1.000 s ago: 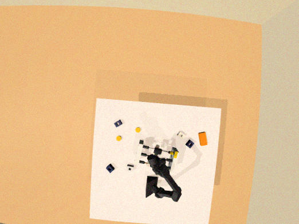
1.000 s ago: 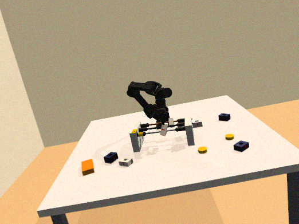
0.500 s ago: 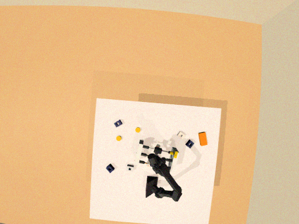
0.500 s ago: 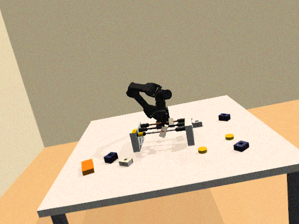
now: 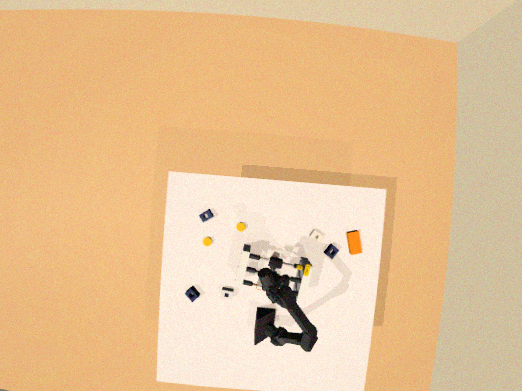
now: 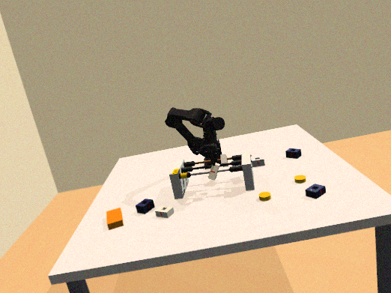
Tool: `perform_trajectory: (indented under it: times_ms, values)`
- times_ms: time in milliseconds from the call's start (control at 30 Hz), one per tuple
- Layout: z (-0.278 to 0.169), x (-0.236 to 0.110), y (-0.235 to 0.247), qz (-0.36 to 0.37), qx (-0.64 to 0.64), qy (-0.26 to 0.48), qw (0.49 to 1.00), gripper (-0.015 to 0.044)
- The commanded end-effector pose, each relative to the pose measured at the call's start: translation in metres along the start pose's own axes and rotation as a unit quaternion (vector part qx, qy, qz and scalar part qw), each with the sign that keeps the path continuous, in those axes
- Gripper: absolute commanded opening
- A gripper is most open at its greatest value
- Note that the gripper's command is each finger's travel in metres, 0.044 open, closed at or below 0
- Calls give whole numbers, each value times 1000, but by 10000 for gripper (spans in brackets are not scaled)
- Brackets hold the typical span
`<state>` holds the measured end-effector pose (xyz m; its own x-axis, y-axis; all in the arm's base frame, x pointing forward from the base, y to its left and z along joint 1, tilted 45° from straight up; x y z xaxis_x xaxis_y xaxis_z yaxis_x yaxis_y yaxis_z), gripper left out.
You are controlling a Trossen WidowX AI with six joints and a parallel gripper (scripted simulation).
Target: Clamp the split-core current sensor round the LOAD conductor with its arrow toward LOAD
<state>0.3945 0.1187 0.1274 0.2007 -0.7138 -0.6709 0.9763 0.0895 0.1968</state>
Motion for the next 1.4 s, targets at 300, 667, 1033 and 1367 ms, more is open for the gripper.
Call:
perform_trajectory:
  times_ms: [300, 667, 1033, 1367]
  values:
    - [0, 0, 0, 0, 0, 0, 1000, 0]
    - [0, 0, 0, 0, 0, 0, 1000, 0]
    - [3, 2, 13, -37, 10, 10, 999, 0]
    - [7, 5, 25, -84, 23, 21, 996, 0]
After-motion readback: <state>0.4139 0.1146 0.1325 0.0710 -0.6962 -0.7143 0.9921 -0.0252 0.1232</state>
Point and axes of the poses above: the point midway between the two fingers, 35 mm back from their tips, its own x axis out along the fingers, its own y axis across the jaws, z = x × y, the point moved 8 cm from there along -x, back along the fingers, and after that the axes turned 8 degrees about -x, right-handed, at the moved point
